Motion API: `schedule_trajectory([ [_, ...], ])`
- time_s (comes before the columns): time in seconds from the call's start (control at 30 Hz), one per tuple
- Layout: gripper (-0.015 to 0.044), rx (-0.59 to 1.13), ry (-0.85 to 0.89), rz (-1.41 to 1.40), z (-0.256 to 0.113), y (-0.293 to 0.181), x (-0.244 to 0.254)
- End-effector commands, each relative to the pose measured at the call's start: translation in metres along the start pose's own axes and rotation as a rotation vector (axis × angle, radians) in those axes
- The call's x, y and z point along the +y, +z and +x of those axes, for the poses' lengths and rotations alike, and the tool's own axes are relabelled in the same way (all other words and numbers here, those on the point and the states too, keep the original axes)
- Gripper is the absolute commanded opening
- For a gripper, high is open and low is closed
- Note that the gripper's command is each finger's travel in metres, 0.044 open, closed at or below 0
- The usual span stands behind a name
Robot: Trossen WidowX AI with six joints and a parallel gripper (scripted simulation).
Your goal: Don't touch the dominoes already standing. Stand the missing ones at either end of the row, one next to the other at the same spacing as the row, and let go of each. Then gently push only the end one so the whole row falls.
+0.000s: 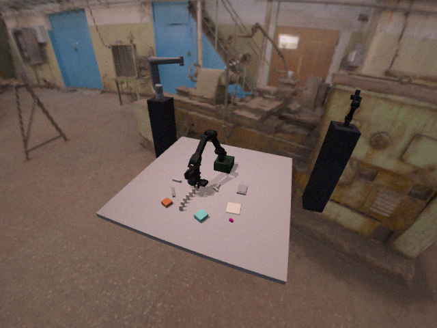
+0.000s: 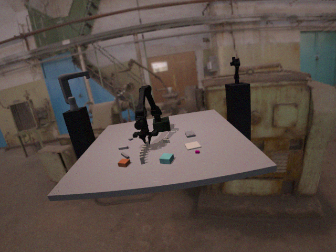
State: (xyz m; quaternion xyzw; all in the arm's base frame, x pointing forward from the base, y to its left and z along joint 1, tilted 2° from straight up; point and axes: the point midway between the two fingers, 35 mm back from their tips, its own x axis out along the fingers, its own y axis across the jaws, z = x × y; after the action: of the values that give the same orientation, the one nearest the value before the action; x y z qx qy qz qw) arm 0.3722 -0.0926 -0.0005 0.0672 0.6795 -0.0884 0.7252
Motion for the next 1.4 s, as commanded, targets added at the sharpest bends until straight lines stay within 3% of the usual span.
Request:
schedule_trajectory([
  [0.0,0.0186,-0.002,-0.004,-0.001,0.001,0.000,-0.001],
  [0.33,0.0440,-0.002,-0.004,-0.001,0.001,0.000,-0.001],
  [0.47,0.0440,-0.002,-0.003,-0.001,-0.011,0.003,-0.001],
  [0.6,0.0440,-0.002,-0.001,0.000,-0.082,0.007,0.000],
  [0.73,0.0440,-0.001,0.000,0.000,-0.128,0.001,0.000],
  [0.97,0.0440,0.000,0.001,-0.085,-0.124,-0.002,0.011],
  [1.13,0.0440,0.000,0.008,-0.728,-0.086,-0.033,0.086],
  [1.37,0.0440,-0.002,0.013,-1.314,-0.054,-0.079,0.142],
])
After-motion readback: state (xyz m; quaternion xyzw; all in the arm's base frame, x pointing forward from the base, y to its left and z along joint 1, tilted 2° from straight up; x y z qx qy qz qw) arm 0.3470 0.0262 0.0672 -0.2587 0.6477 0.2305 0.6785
